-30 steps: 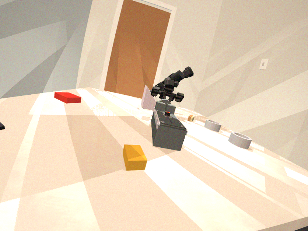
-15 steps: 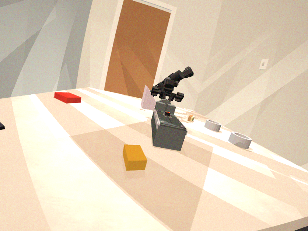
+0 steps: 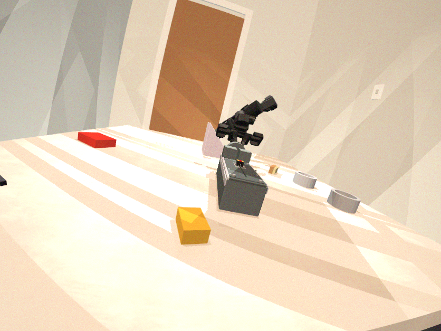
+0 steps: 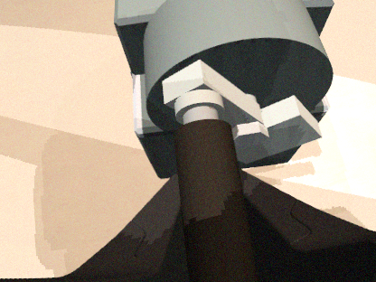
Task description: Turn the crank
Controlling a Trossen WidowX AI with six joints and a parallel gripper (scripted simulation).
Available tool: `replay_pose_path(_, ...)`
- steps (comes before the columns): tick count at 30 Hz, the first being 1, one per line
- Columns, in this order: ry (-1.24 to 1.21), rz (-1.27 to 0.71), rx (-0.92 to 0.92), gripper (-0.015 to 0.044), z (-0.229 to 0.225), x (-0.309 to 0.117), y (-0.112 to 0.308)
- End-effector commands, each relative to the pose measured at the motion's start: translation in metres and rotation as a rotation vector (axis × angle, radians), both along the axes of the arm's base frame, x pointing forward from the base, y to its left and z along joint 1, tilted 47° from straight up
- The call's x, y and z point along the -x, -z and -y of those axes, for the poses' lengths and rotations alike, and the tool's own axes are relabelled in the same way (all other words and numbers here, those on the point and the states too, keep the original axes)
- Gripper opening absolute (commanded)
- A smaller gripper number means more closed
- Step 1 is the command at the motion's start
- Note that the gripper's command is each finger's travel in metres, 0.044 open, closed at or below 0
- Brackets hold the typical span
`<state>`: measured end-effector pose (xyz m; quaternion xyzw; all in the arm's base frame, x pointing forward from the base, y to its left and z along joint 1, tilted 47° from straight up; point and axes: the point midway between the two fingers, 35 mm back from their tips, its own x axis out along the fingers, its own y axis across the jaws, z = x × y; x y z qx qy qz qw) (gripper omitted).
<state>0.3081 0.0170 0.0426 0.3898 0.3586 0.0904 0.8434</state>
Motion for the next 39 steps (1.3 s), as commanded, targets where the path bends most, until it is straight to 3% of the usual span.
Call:
replay_pose_path(1,0.002,-0.001,0.0,0.0,0.0017,0.0003,0.0003)
replay_pose_path(26,0.002,-0.001,0.0,0.0,0.0006,0.0001,0.0001)
replay_pose_path(39,0.002,-0.001,0.0,0.0341,0.0006,0.0001,0.0001)
